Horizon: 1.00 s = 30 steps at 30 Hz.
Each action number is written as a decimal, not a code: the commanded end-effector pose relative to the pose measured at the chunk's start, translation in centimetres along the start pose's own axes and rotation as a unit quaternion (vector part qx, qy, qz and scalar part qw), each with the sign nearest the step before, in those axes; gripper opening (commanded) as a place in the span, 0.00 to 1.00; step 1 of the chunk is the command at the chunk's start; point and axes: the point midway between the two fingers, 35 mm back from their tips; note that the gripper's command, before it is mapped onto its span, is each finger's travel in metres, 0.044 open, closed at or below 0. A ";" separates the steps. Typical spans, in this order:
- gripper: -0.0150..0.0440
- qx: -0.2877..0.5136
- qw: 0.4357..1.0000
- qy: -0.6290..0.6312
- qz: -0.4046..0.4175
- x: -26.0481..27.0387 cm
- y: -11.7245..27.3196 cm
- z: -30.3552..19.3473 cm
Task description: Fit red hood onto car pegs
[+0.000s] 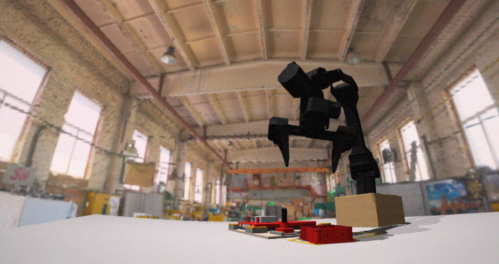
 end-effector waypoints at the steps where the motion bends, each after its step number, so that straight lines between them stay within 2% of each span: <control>1: 1.00 0.084 0.993 0.038 0.070 1.9 -2.3 -0.9; 4: 1.00 0.118 0.987 0.053 0.100 2.7 -3.0 -1.4; 30: 1.00 0.118 0.987 0.053 0.100 2.9 -4.7 -1.6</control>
Point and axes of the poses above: the point midway between the two fingers, 35 mm back from their tips, its own y axis back along the fingers, its own x axis across the jaws, z = x × y, and after that the axes turned 6 degrees about y, right-handed
